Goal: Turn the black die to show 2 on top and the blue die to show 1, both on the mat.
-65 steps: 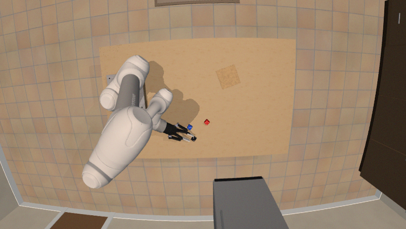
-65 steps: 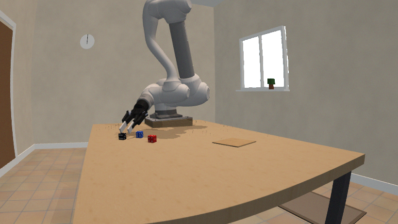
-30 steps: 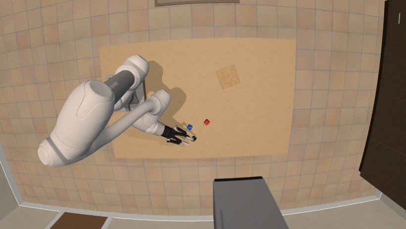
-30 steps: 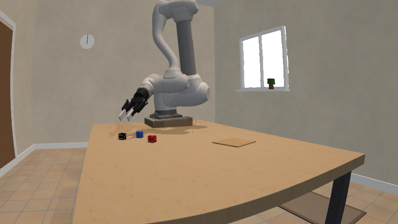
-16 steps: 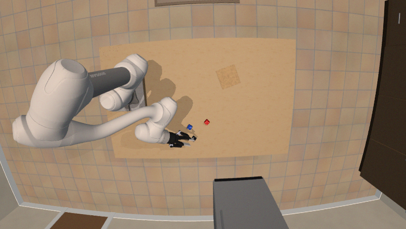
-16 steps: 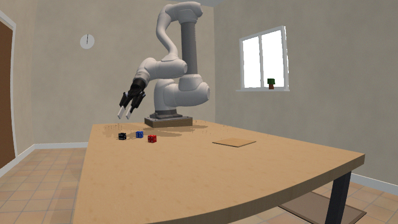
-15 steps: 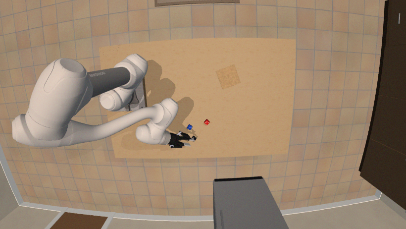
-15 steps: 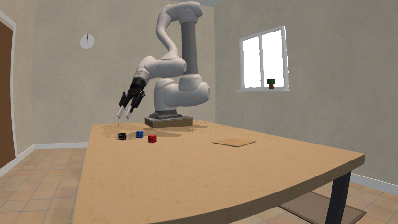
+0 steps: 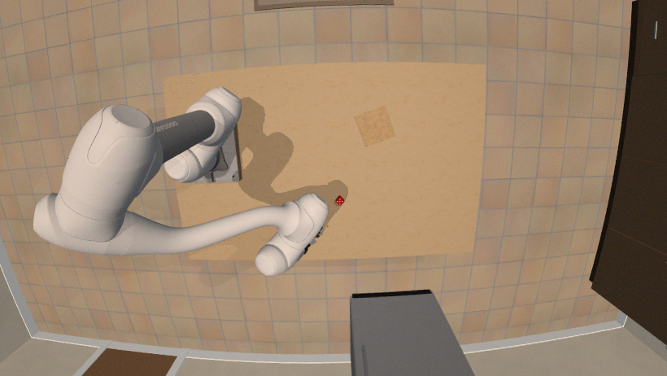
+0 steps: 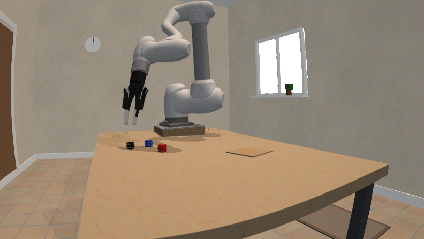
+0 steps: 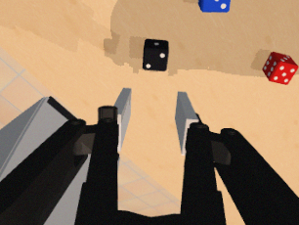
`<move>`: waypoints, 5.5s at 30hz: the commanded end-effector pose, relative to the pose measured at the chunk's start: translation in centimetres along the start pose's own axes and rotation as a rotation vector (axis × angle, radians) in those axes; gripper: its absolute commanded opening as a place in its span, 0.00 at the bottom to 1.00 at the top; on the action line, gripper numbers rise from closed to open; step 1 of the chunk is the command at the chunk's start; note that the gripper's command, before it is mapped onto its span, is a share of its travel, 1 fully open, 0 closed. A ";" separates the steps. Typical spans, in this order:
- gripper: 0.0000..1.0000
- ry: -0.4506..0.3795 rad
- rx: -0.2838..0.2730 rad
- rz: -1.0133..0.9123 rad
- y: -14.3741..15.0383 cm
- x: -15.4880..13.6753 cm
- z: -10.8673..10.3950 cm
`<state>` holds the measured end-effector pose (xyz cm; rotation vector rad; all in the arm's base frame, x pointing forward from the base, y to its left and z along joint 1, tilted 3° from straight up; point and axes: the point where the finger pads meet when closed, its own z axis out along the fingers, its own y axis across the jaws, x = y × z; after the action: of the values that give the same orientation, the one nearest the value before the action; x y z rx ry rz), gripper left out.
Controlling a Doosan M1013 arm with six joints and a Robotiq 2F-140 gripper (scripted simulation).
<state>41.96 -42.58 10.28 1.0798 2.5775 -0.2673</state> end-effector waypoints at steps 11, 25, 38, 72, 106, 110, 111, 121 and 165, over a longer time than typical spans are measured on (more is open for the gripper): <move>0.35 0.361 -0.002 0.000 -0.1 -2.4 -0.1; 1.00 0.361 0.001 0.014 -0.1 -2.4 -0.1; 1.00 0.355 0.079 0.445 -0.1 -1.8 0.5; 1.00 0.283 0.285 1.570 -0.2 -0.4 2.1; 0.35 0.283 0.286 1.575 -0.2 -0.4 2.1; 0.35 0.283 0.286 1.575 -0.2 -0.4 2.1; 0.35 0.283 0.286 1.575 -0.2 -0.4 2.1; 0.35 0.283 0.286 1.575 -0.2 -0.3 2.3; 0.35 0.282 0.286 1.575 -0.1 1.4 6.8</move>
<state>42.55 -43.78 3.51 2.8919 1.1325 -0.0480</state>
